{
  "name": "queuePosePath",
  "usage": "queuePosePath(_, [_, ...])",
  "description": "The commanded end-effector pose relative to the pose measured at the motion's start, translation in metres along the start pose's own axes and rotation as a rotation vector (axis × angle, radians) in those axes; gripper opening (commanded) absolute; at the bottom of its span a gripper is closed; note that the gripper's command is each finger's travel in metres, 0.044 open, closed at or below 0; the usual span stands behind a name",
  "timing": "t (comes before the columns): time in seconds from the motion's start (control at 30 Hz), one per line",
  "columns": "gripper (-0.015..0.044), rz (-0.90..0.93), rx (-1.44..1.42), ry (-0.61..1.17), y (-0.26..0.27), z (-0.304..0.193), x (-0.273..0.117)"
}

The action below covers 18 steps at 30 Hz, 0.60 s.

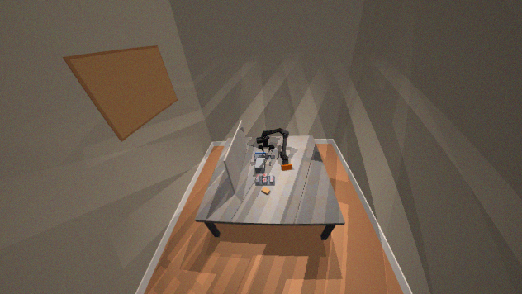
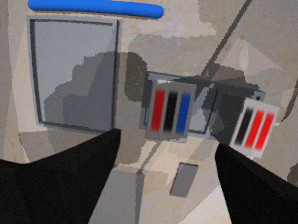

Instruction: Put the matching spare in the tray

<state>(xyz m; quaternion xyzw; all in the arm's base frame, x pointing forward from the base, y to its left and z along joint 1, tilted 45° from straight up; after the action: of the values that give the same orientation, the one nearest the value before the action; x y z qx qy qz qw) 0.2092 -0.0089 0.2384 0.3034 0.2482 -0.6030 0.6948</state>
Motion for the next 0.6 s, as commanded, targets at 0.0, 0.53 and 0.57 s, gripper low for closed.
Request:
queuePosePath(0.0, [0.0300,0.001,-0.004,-0.002,0.000,0.000,0.005])
queuePosePath(0.53, [0.0300,0.001,-0.003,0.002,0.002,0.000,0.032])
queuePosePath(0.57, [0.0300,0.002,-0.002,0.002,0.002,0.000,0.033])
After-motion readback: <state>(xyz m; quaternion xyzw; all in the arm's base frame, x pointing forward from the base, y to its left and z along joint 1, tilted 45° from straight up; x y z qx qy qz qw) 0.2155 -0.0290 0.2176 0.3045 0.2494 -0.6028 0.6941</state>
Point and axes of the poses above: the point midway between the two fingers, 35 mm back from their tips, its own x axis out along the fingers, its own y axis across the jaws, z = x × y, the point moved 5 cm from there along -x, back along the fingers, and after that the axes turned 2 degrees about x, right-handed, at the moved point
